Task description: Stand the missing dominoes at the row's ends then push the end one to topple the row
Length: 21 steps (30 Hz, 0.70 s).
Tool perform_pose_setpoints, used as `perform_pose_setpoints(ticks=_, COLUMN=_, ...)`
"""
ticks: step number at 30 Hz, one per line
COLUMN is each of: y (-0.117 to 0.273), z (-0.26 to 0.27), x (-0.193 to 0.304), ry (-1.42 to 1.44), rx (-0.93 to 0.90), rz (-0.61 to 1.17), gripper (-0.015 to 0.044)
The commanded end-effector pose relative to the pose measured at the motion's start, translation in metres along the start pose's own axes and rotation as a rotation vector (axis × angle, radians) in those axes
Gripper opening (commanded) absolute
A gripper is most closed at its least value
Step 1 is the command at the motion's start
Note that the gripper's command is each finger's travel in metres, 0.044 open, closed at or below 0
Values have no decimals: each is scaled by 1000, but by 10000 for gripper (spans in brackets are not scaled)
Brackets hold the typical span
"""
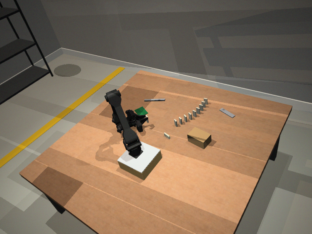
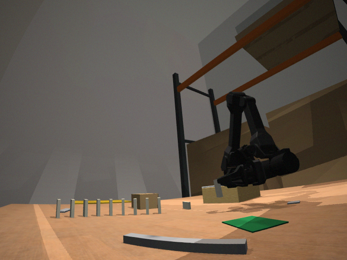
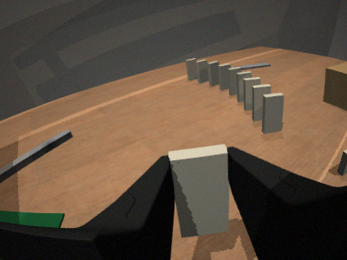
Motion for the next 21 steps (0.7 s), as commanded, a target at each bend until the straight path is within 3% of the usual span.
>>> perform_pose_setpoints(ticks=1, y=-3, z=-7, x=14, ry=13, rx=1, rz=-2, gripper=107)
perform_pose_setpoints(ticks=19, y=-6, z=-16, x=32, ry=16, rx=1, rz=-1, gripper=107)
perform_pose_setpoints(ticks=21, y=-6, z=-16, x=32, ry=16, rx=1, rz=-1, gripper=160)
Point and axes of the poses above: the point midway between the two fingers, 35 mm back from their tips, its own y axis back along the fingers, its own z axis across the jaws, x = y × z, the point moved 5 cm from there along y, back along the fingers, and after that the axes turned 14 degrees about -y, right-handed, at the moved point
